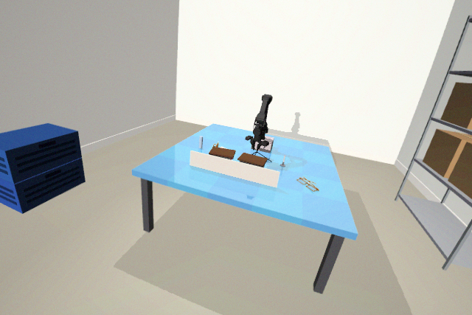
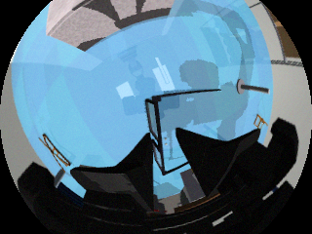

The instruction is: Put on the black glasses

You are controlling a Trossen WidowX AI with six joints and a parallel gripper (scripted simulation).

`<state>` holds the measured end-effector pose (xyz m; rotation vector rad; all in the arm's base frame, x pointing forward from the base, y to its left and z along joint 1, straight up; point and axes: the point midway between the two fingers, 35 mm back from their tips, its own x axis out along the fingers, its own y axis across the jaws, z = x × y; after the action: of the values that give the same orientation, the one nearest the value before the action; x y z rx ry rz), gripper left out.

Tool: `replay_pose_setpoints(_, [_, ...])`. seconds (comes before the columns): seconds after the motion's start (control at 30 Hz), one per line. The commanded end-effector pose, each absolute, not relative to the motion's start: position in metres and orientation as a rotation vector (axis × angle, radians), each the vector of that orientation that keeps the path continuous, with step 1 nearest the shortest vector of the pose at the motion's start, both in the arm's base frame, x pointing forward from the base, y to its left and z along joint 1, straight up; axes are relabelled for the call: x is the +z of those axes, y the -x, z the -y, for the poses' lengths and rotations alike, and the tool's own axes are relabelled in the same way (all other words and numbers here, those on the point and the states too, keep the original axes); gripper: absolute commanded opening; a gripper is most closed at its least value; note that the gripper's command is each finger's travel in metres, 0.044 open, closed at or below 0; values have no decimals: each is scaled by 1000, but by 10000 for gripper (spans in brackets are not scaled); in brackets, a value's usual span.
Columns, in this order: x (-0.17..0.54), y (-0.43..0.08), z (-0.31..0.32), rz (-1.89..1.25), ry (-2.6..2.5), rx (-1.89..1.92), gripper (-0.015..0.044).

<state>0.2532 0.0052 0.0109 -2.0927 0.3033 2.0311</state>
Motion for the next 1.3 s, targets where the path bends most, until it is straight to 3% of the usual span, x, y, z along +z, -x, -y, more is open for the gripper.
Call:
replay_pose_setpoints(0.0, [3, -253, -6, -304, 2085, 2031, 140])
replay_pose_setpoints(0.8, [-32, -251, -6, -304, 2085, 2031, 140])
replay_pose_setpoints(1.27, [-29, -252, -5, -304, 2090, 2034, 47])
